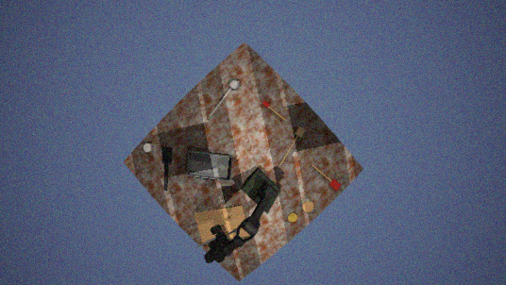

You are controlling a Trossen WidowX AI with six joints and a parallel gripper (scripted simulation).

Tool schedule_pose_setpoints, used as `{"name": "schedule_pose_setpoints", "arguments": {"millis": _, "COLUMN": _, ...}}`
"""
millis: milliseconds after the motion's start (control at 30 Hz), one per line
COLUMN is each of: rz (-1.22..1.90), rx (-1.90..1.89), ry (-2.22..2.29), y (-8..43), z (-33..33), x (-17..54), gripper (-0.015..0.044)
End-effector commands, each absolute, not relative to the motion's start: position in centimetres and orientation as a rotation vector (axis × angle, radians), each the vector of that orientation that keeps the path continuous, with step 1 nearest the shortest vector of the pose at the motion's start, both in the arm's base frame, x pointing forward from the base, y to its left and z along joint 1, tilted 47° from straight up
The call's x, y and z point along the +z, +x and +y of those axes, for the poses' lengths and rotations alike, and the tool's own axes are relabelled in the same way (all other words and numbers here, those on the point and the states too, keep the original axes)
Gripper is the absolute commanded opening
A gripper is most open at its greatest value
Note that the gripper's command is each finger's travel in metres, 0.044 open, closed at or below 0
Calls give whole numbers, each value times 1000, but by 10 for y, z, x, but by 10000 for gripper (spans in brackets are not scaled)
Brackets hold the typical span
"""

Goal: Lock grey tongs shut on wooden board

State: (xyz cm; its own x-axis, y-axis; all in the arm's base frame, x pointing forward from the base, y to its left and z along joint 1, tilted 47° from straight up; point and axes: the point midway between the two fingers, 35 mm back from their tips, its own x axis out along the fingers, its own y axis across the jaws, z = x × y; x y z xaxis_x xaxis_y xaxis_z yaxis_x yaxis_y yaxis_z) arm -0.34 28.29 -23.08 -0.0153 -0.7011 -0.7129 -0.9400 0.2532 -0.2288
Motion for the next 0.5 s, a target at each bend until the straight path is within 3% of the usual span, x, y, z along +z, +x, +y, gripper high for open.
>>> {"name": "schedule_pose_setpoints", "arguments": {"millis": 0, "rz": 1785, "rx": 383, "ry": -1490, "y": -4, "z": 281, "x": -231, "gripper": -150}}
{"name": "schedule_pose_setpoints", "arguments": {"millis": 467, "rz": 1656, "rx": 475, "ry": -1459, "y": -7, "z": 279, "x": -250, "gripper": -150}}
